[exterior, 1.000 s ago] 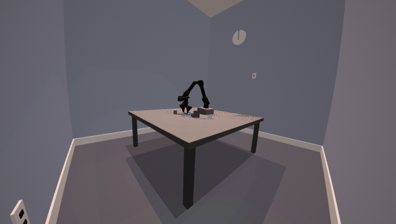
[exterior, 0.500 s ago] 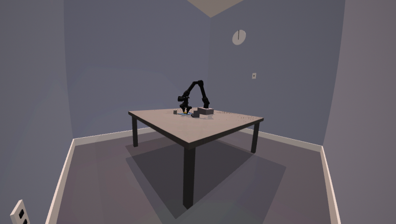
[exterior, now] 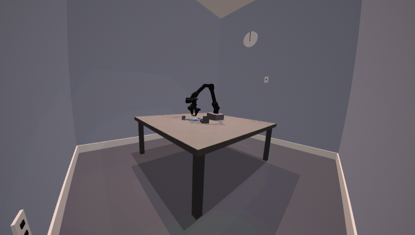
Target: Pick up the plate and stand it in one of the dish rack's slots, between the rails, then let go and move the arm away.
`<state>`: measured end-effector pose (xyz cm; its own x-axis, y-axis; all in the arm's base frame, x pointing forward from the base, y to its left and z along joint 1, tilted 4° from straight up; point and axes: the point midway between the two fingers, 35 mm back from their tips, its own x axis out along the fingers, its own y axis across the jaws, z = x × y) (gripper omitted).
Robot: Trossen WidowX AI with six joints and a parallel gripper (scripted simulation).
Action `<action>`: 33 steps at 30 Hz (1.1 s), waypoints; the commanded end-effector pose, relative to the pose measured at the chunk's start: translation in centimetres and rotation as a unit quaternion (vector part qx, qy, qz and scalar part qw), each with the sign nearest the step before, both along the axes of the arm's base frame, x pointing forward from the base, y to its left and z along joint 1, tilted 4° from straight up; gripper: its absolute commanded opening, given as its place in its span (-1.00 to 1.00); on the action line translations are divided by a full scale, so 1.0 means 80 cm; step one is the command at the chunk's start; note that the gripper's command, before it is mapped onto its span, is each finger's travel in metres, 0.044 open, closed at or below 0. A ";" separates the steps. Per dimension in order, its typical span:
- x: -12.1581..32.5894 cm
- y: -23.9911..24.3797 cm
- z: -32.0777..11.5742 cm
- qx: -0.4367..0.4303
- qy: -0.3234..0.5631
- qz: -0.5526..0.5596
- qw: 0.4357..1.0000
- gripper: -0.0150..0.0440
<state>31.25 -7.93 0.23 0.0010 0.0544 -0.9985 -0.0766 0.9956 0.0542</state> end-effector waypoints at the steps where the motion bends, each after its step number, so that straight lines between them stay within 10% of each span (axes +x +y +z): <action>1: 0.005 -0.003 0.028 -0.001 -0.008 0.000 1.000 -0.49; 33: -0.011 0.045 0.168 0.000 -0.002 -0.075 0.997 -0.49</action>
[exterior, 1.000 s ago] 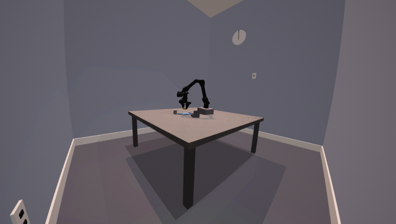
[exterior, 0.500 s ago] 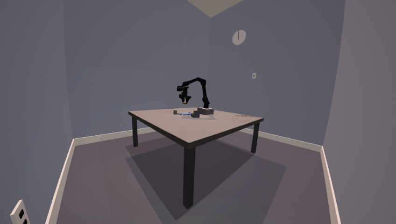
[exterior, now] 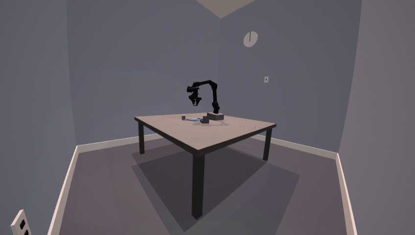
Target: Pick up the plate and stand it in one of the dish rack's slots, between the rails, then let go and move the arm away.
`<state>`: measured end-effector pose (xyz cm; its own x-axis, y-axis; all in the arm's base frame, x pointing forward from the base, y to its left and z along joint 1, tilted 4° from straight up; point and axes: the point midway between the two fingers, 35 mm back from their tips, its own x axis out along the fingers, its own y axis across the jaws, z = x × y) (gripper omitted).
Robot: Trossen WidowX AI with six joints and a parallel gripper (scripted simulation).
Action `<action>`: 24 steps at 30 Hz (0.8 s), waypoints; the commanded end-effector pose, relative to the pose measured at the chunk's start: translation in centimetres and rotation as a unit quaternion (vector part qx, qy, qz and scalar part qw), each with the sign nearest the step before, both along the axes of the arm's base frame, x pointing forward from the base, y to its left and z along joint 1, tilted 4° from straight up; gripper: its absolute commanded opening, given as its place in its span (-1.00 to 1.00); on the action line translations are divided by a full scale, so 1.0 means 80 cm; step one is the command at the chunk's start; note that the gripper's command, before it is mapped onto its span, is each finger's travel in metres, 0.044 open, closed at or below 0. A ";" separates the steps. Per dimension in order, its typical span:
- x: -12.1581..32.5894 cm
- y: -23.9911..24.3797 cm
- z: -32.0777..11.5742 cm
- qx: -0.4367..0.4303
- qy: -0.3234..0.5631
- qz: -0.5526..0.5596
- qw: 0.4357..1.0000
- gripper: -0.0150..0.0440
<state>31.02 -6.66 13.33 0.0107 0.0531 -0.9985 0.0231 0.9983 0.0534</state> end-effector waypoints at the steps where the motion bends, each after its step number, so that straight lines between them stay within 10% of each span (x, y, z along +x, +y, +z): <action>1: -0.012 0.041 0.005 0.001 0.001 -0.042 0.999 -0.49; 24: -0.028 0.142 -0.031 0.069 -0.007 -0.168 0.983 -0.49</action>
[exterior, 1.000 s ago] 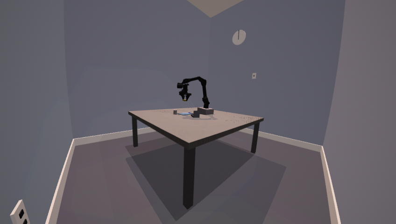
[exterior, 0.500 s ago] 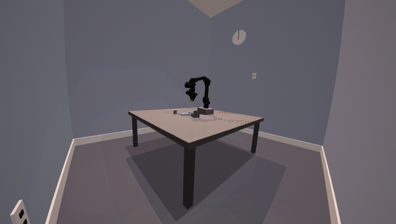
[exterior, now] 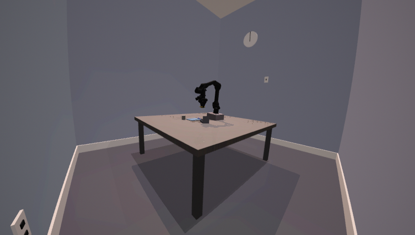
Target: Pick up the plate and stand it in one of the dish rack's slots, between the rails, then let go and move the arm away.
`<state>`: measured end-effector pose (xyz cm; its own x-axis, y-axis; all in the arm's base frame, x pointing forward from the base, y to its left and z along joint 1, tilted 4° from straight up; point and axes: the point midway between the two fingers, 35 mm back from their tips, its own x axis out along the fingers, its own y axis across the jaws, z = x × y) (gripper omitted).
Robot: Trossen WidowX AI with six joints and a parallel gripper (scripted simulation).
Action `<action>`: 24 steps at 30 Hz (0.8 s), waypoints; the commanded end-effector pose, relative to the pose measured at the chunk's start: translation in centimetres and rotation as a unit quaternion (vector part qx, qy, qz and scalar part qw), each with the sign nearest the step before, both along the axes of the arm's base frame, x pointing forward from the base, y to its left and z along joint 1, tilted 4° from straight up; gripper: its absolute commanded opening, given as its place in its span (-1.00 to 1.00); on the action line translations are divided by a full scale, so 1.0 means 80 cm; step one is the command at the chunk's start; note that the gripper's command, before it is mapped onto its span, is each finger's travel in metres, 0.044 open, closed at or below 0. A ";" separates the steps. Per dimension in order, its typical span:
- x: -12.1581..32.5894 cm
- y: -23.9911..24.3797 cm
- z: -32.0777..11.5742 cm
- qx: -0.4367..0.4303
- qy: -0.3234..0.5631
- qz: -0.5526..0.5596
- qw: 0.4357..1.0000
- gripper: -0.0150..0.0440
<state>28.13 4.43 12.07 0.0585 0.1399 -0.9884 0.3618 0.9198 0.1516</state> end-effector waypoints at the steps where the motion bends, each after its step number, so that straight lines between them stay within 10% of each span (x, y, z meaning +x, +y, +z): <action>1: 0.012 0.004 -0.020 0.028 -0.009 0.009 1.000 -0.49; 24: 0.095 0.010 -0.100 0.180 -0.181 0.077 0.964 -0.49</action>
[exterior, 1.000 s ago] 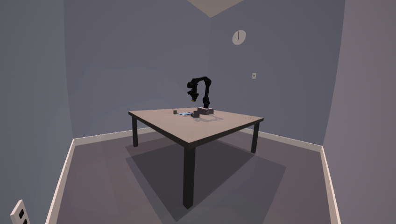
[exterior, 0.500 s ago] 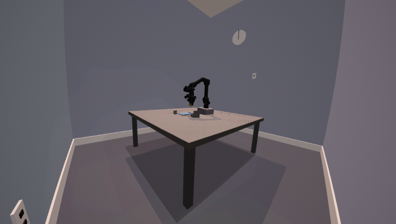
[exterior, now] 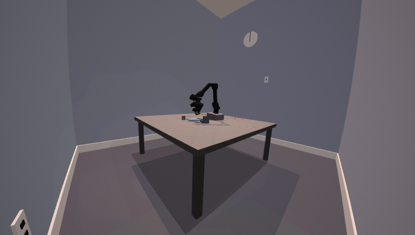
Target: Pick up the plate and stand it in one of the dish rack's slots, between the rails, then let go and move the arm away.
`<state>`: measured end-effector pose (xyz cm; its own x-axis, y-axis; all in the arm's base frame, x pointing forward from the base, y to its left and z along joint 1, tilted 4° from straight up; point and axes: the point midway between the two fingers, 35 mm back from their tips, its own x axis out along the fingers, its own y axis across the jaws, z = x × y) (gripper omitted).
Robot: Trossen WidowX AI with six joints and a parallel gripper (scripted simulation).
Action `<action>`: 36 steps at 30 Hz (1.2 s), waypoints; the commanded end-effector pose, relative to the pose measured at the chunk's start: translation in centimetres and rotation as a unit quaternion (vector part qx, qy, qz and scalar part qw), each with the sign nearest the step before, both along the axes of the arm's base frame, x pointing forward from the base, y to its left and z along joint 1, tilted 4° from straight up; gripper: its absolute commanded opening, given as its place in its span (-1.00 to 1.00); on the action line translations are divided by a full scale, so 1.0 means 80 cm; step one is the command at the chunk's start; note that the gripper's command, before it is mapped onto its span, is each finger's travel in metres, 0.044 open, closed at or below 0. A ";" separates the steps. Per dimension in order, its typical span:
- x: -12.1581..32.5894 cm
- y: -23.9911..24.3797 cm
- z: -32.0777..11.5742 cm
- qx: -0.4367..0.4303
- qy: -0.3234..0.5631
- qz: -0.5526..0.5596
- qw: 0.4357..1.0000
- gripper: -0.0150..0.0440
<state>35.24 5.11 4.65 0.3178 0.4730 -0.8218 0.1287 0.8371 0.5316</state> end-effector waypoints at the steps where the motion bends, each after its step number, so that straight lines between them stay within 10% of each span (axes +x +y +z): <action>1: 0.008 0.001 -0.010 0.021 -0.030 0.014 0.999 -0.49; 36: 0.008 -0.005 -0.045 0.129 -0.369 0.171 0.905 -0.49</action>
